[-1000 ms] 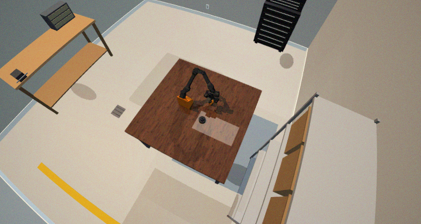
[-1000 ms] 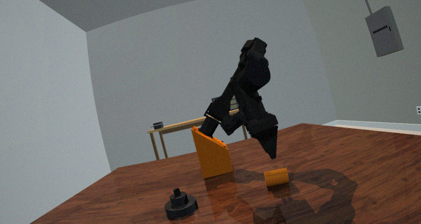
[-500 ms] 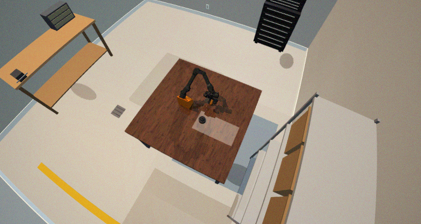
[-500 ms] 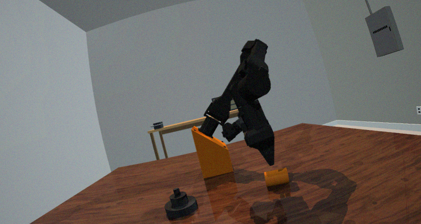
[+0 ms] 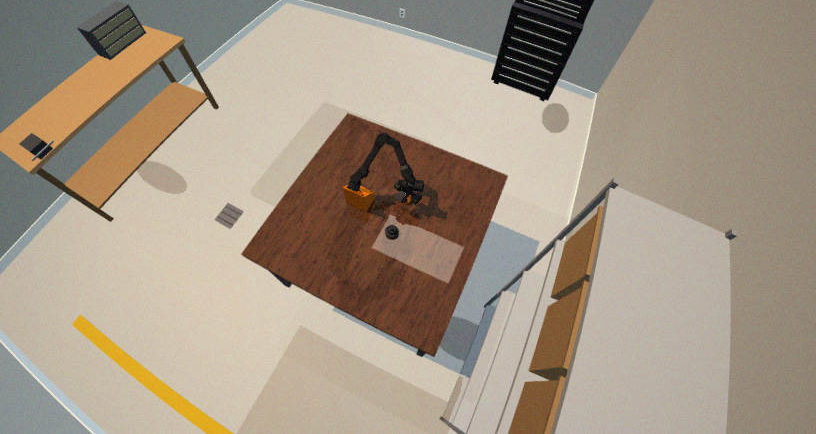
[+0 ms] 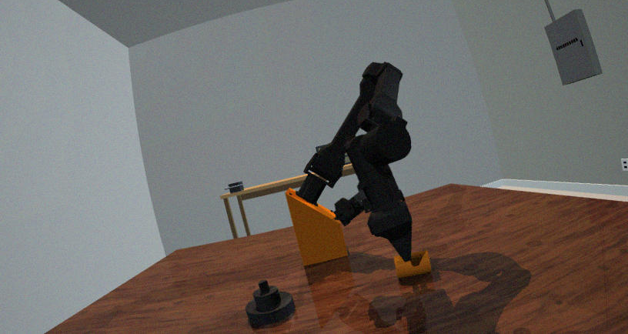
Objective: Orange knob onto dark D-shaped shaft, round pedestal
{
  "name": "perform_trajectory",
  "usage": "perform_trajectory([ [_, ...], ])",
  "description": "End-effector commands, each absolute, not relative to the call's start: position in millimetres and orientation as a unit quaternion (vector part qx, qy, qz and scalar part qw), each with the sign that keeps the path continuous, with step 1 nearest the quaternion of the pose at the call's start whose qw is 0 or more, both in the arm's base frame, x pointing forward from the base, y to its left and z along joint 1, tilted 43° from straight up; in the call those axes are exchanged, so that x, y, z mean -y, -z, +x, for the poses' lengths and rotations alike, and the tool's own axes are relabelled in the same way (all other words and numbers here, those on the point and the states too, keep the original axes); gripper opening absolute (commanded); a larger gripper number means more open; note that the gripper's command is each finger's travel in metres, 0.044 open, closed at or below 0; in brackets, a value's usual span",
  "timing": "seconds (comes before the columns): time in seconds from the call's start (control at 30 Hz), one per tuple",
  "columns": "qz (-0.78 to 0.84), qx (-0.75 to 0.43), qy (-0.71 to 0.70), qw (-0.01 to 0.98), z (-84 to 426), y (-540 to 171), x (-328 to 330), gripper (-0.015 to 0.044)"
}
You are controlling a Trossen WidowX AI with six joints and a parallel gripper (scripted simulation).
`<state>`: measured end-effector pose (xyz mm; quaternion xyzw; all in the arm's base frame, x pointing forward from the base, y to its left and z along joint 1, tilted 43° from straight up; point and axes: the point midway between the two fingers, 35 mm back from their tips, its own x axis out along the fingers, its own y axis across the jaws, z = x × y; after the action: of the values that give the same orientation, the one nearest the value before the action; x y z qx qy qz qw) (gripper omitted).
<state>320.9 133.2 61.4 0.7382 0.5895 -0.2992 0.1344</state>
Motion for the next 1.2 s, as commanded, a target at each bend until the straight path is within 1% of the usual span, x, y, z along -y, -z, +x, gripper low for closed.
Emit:
perform_trajectory([
  [0.0,0.736,-0.59,0.305,0.132,319.3,-53.5,-138.7,0.044],
  [0.63,0.737,-0.59,0.304,0.131,319.8,-33.0,-158.6,0.044],
  [0.87,0.737,-0.59,0.304,0.131,319.8,-33.0,-158.6,0.0256],
  [0.9,0.737,-0.59,0.304,0.131,319.8,-33.0,-158.6,0.024],
  [1.17,0.737,-0.59,0.304,0.131,319.8,-33.0,-158.6,0.024],
])
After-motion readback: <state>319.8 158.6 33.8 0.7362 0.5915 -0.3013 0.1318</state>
